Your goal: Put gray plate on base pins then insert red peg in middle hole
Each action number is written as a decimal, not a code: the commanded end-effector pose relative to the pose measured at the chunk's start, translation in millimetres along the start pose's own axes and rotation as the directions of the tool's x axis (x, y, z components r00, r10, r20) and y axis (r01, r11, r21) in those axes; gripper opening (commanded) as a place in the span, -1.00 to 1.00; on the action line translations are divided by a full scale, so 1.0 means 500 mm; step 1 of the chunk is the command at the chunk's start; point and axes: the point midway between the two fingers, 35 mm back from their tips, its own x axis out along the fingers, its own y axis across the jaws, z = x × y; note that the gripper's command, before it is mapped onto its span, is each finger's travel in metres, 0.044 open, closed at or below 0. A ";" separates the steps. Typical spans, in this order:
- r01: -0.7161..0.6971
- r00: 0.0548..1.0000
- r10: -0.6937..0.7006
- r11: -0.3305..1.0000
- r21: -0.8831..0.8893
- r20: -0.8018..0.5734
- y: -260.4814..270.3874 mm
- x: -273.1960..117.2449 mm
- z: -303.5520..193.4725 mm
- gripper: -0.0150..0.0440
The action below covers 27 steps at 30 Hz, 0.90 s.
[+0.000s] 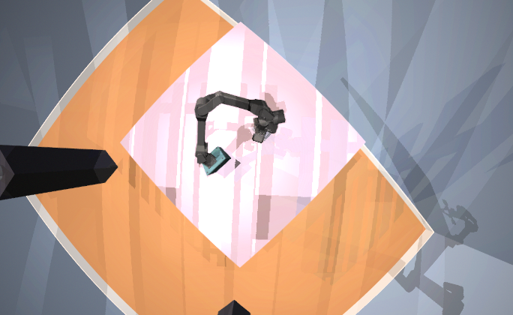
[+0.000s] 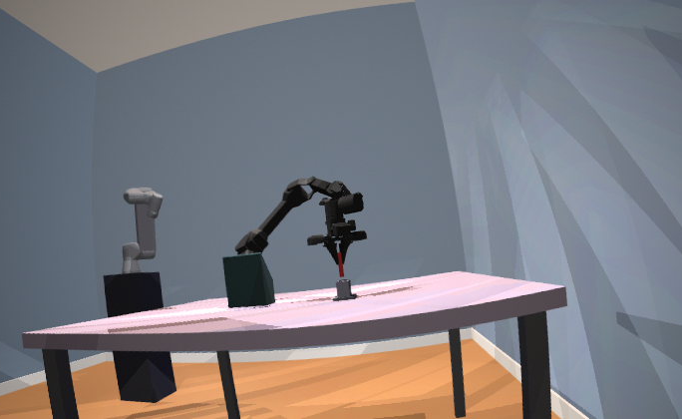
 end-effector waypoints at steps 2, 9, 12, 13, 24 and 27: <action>0.001 1.000 -0.001 1.000 -0.008 0.005 0.001 -0.003 0.002 -0.49; 0.001 1.000 -0.001 1.000 -0.008 0.005 0.001 -0.003 0.002 -0.49; 0.001 1.000 -0.001 1.000 -0.008 0.005 0.001 -0.003 0.002 -0.49; 0.001 1.000 -0.001 1.000 -0.008 0.005 0.001 -0.003 0.002 -0.49; -0.002 1.000 0.002 1.000 -0.004 0.004 0.002 0.001 0.002 -0.49; -0.001 1.000 0.001 1.000 -0.005 0.004 0.002 0.008 0.002 -0.49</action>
